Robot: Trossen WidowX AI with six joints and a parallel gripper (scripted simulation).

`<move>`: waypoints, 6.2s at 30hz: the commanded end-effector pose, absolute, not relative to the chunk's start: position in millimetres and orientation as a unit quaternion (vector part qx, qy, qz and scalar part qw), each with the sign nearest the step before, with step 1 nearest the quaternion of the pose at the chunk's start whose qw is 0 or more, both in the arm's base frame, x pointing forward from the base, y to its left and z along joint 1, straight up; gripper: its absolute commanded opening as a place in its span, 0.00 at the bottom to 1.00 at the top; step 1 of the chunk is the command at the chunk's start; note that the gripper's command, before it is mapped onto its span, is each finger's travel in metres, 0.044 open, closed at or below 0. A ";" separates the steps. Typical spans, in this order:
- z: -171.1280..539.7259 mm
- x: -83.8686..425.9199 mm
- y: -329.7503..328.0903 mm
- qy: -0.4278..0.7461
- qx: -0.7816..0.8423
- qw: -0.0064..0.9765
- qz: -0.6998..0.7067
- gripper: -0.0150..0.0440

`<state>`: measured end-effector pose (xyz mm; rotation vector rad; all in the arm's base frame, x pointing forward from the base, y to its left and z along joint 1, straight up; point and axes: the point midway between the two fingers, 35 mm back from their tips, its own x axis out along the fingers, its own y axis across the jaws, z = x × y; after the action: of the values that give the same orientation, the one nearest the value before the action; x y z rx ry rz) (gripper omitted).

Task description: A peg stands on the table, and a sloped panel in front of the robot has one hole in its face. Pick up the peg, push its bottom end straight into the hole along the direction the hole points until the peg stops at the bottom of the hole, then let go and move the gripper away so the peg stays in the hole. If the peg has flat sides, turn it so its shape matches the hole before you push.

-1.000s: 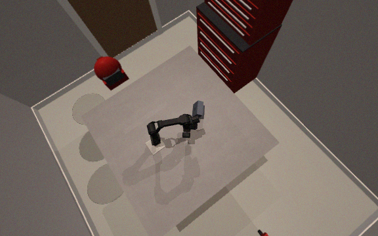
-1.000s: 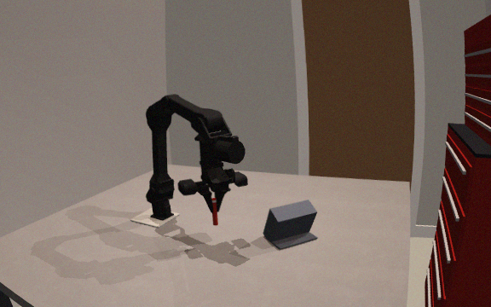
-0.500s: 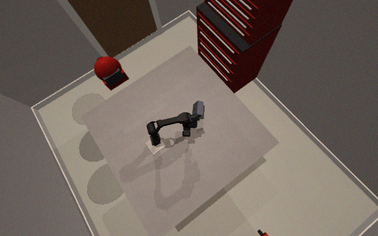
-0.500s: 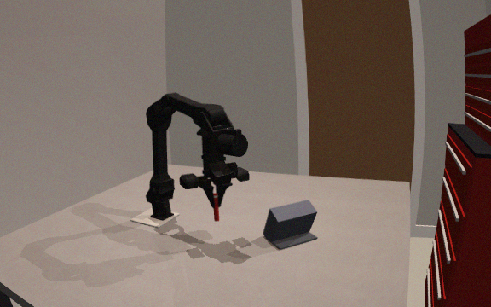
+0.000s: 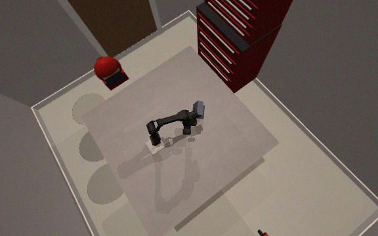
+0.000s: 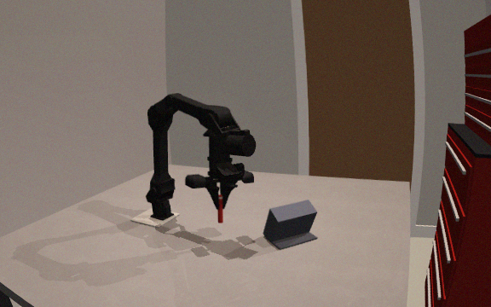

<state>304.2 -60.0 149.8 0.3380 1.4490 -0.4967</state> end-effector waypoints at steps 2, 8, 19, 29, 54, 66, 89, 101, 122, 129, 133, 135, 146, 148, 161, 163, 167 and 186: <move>146.2 306.0 -56.7 0.650 0.139 0.711 -0.229 0.25; 143.8 309.3 -52.3 0.646 0.124 0.716 -0.233 0.25; 139.9 315.1 -43.7 0.636 0.095 0.727 -0.239 0.25; 136.8 320.1 -35.5 0.625 0.071 0.738 -0.244 0.25; 130.7 331.6 -12.5 0.591 0.013 0.765 -0.255 0.25; 128.7 336.2 -0.4 0.571 -0.013 0.779 -0.259 0.25; 126.3 343.2 24.8 0.528 -0.057 0.806 -0.263 0.25; 125.8 345.5 38.9 0.502 -0.077 0.820 -0.264 0.25; 126.1 347.3 64.8 0.454 -0.108 0.844 -0.262 0.25; 126.5 347.1 73.7 0.437 -0.117 0.853 -0.261 0.25; 126.8 346.8 78.8 0.427 -0.122 0.857 -0.260 0.25; 127.0 346.6 81.4 0.422 -0.124 0.860 -0.260 0.25; 128.1 345.0 95.8 0.394 -0.136 0.872 -0.257 0.25; 128.3 344.6 98.4 0.389 -0.138 0.874 -0.256 0.25; 130.0 341.1 115.6 0.354 -0.148 0.889 -0.251 0.25; 130.4 340.4 118.3 0.349 -0.150 0.891 -0.250 0.25; 131.0 338.9 123.6 0.338 -0.152 0.895 -0.248 0.25; 130.8 337.7 138.6 0.302 -0.159 0.909 -0.240 0.25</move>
<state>336.4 139.9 133.0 -0.3190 0.6261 -0.4952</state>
